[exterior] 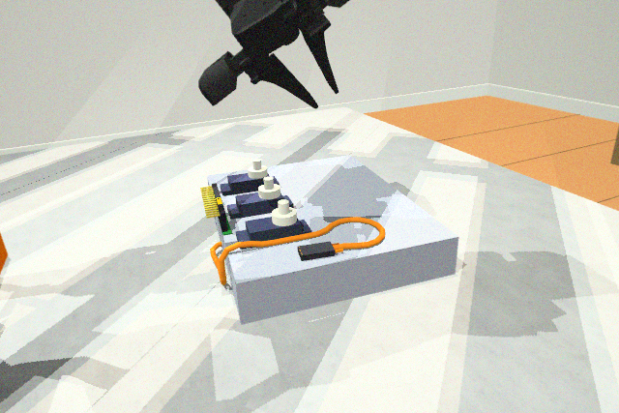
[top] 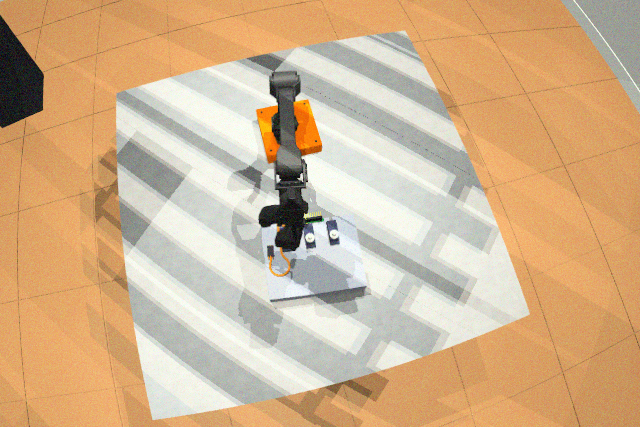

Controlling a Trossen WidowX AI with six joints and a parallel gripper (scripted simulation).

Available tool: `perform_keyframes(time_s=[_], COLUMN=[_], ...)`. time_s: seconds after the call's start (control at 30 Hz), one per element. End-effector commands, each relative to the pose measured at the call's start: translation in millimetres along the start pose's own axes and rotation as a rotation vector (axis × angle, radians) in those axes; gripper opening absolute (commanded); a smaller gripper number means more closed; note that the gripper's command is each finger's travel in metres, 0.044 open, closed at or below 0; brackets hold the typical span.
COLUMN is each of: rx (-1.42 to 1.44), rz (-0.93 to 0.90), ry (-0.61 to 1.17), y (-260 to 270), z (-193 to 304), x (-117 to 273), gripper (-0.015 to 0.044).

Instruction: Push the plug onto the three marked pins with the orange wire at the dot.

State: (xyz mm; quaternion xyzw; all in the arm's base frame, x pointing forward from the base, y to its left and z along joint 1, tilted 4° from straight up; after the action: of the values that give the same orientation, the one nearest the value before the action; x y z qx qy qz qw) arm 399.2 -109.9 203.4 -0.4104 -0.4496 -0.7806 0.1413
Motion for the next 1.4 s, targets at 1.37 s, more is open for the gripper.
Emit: perform_keyframes(time_s=[1.37], rx=[-1.339], rz=[0.329], ry=[-0.563], y=[-25.1], z=[-91.5], x=[-71.3], gripper=[0.0115])
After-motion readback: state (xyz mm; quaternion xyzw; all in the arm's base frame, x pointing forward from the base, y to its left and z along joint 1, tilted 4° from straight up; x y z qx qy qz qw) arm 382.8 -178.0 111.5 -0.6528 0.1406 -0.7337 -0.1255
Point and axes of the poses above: the point midway between the two fingers, 35 mm back from their tips, its own x axis back along the fingers, its own y axis across the jaws, z = x × y, the point moved 1 cm from there along x, back along the fingers, and after that the axes turned 9 degrees about -x, right-handed, at the moved point
